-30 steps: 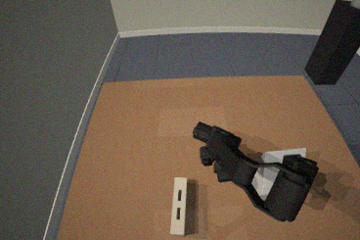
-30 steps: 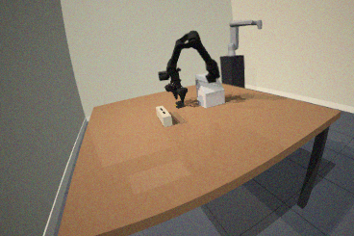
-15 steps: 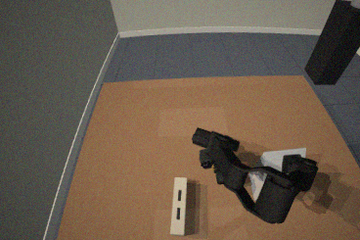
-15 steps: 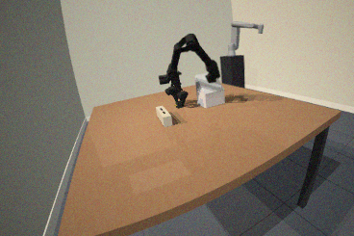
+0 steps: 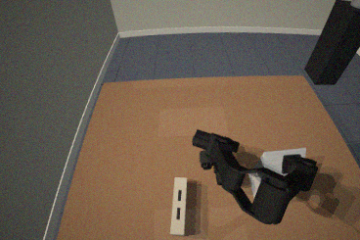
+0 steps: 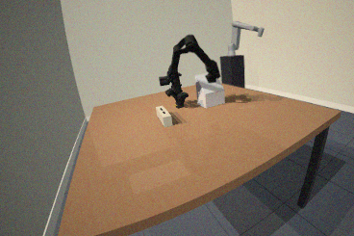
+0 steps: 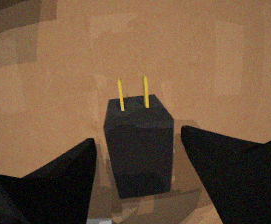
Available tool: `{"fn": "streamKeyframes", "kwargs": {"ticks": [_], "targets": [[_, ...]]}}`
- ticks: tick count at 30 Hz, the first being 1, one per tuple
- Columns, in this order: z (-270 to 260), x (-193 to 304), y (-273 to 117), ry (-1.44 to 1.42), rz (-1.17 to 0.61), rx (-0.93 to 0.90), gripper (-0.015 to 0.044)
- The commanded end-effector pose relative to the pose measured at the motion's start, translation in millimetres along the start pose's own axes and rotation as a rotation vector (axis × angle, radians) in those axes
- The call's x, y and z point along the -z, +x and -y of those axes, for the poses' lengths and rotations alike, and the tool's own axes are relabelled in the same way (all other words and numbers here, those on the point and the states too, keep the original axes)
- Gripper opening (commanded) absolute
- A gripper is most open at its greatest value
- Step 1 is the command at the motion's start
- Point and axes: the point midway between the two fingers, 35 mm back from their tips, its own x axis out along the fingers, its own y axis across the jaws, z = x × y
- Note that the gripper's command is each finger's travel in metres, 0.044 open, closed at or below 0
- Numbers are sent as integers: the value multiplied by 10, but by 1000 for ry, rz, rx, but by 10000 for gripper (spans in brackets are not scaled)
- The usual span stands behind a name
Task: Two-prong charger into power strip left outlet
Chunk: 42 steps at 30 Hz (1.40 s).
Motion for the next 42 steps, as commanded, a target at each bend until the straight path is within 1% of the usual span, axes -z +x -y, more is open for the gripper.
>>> {"fn": "streamKeyframes", "kwargs": {"ticks": [1,3,9,12,13,25,42], "targets": [[-2,-1,-3,-1,-1,0,177],[-2,-1,-3,-1,-1,0,125],[-2,-1,-3,-1,-1,0,85],[2,-2,-43,-1,0,1,6],[4,-1,-68,0,0,1,0],[11,63,-527,6,-1,-3,0],[-172,-101,-514,29,-1,20,0]]}}
